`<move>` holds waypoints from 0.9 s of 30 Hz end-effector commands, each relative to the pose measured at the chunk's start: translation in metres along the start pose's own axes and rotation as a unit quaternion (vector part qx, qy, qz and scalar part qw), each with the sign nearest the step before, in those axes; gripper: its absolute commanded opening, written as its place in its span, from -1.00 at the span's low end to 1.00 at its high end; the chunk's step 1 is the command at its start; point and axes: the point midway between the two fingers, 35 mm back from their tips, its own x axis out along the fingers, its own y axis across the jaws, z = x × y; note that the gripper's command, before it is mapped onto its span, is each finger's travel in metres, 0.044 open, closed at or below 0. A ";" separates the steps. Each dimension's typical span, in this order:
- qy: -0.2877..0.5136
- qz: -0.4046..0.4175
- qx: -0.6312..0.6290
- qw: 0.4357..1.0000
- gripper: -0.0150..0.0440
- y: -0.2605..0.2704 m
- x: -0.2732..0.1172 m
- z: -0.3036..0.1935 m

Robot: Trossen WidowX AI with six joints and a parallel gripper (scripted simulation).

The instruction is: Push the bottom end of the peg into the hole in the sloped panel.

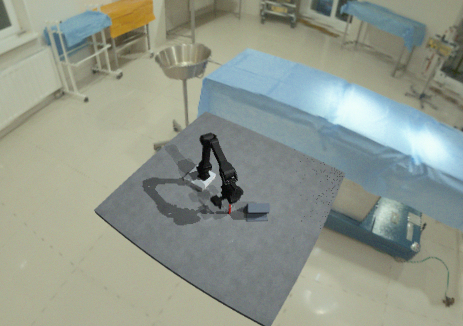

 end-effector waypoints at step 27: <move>0.061 0.030 -0.025 0.997 1.00 0.032 0.042 -0.013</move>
